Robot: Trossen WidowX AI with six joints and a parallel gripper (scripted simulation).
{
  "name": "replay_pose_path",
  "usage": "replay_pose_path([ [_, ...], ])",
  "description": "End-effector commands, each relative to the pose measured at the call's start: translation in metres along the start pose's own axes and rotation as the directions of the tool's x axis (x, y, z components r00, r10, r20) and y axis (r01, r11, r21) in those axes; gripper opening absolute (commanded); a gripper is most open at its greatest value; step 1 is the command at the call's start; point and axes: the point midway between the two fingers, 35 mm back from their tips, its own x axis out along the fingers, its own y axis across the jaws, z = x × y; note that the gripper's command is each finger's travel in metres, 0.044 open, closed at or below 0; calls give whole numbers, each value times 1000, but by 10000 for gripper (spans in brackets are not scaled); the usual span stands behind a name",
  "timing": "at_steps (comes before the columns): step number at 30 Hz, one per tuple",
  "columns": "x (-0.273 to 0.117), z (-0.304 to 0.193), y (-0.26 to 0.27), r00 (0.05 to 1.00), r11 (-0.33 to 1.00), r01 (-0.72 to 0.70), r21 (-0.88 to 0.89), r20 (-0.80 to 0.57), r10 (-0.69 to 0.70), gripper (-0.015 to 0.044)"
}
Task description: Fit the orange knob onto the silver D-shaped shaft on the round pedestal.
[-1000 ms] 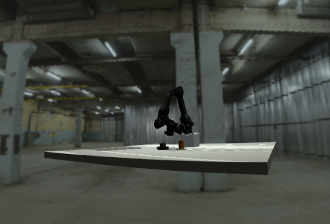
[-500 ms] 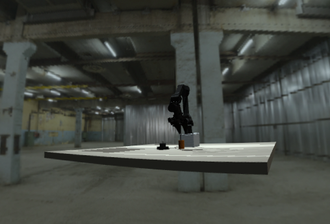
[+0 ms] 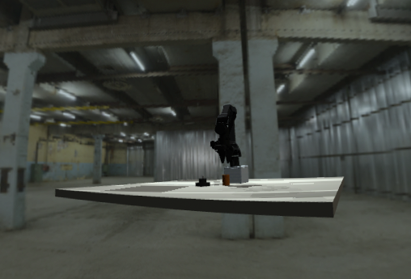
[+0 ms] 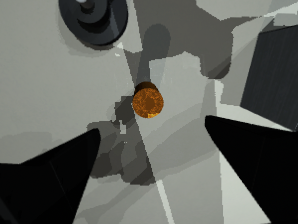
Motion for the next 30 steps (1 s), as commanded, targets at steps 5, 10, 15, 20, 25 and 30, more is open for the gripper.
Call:
replay_pose_path([
  [5, 0, 1, 0, 1000, 927, 2, -376, 5, 0, 440],
  [10, 0, 1, 0, 1000, 927, 2, -376, 5, 0, 440],
  [15, 35, 1, 0, 1000, 927, 2, -376, 5, 0, 440],
  [20, 45, 1, 0, 1000, 927, 2, -376, 5, 0, 440],
  [25, 51, 1, 1, 1000, 927, 2, -376, 5, 0, 440],
  [30, 59, 1, 1, 1000, 927, 2, -376, 5, 0, 440],
])
